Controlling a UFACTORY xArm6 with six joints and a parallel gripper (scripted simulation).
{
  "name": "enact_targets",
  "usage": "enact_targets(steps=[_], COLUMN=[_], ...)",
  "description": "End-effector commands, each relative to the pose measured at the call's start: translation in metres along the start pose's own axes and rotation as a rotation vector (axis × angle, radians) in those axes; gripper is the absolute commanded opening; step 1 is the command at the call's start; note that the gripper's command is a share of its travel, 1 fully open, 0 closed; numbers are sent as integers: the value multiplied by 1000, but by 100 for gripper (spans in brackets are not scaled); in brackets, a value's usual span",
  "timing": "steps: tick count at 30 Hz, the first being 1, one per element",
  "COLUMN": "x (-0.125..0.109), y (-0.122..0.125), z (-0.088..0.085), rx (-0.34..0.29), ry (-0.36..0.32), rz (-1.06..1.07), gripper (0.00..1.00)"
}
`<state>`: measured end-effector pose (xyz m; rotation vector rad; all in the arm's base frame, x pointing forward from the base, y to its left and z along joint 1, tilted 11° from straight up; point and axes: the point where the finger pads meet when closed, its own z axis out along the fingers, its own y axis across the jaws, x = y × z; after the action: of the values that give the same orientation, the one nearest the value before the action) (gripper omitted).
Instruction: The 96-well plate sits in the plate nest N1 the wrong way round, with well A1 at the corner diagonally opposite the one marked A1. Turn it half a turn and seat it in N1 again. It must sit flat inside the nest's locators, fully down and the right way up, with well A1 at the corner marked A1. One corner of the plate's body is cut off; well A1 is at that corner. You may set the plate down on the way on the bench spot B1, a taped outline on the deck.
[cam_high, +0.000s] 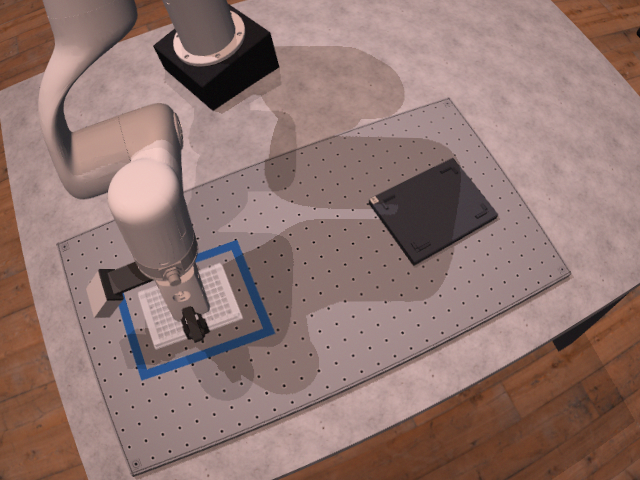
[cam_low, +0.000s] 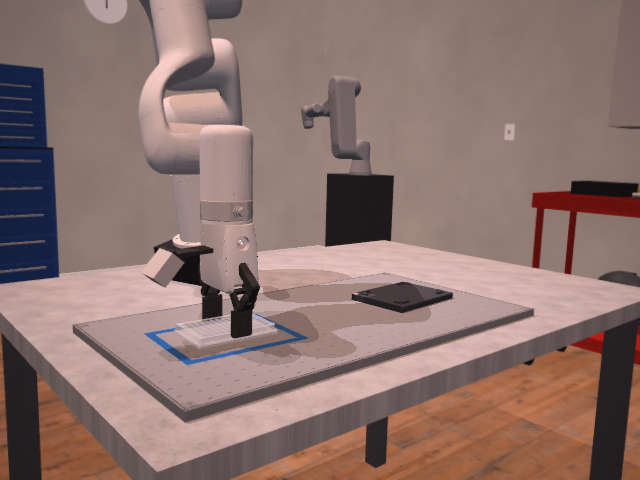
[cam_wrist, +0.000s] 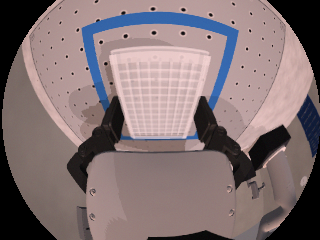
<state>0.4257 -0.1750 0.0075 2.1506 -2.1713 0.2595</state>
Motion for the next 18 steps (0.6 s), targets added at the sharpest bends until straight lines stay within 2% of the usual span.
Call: enact_targets(steps=[1, 18], x=[1, 1], y=[-1, -1], z=[-3, -13], rx=[3, 3], ry=[1, 1], rz=[0, 0], gripper=[0, 0])
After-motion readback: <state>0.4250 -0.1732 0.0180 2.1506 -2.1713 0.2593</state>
